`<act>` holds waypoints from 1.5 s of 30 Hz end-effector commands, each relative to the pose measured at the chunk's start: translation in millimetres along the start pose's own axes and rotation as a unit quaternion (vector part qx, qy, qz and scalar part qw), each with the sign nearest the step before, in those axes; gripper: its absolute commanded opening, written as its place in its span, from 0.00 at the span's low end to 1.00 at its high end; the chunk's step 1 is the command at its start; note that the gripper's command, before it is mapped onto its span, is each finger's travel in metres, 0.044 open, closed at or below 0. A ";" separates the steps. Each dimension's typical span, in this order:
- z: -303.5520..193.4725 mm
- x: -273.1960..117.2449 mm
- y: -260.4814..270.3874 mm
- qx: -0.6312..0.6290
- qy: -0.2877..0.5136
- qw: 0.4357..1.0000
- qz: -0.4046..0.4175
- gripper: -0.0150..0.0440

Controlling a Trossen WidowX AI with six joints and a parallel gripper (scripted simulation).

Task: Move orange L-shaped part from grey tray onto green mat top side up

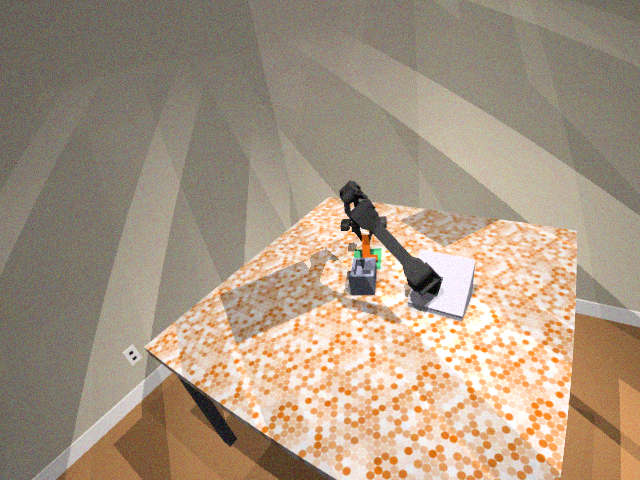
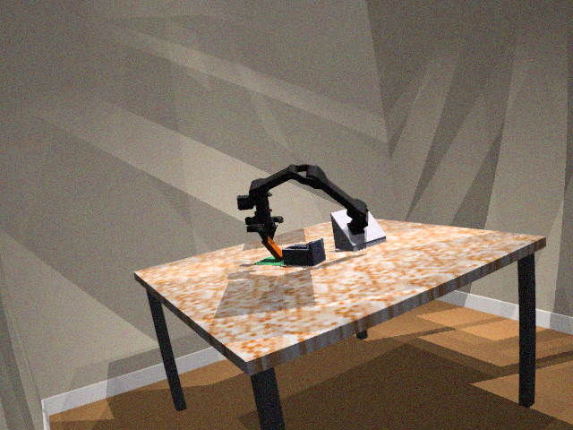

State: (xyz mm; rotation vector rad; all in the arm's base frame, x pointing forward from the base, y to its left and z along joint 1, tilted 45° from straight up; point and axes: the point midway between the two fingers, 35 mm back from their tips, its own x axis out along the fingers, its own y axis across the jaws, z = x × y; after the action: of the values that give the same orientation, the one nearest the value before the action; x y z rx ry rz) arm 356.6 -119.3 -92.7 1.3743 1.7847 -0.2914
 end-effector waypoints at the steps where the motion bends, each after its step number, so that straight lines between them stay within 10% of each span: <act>1: -0.6 0.8 0.2 0.003 0.002 1.000 0.003 0.25; 8: -0.2 0.3 -0.3 0.000 0.001 1.000 0.000 0.25; 23: 2.8 -38.9 1.4 0.002 0.000 1.000 0.001 0.92; 45: 1.0 -80.8 -0.3 0.006 -0.003 1.000 0.008 0.93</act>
State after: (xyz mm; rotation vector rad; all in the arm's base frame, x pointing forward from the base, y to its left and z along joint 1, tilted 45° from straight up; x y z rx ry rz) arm 360.6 -175.0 -34.2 1.3905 1.7707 -0.2950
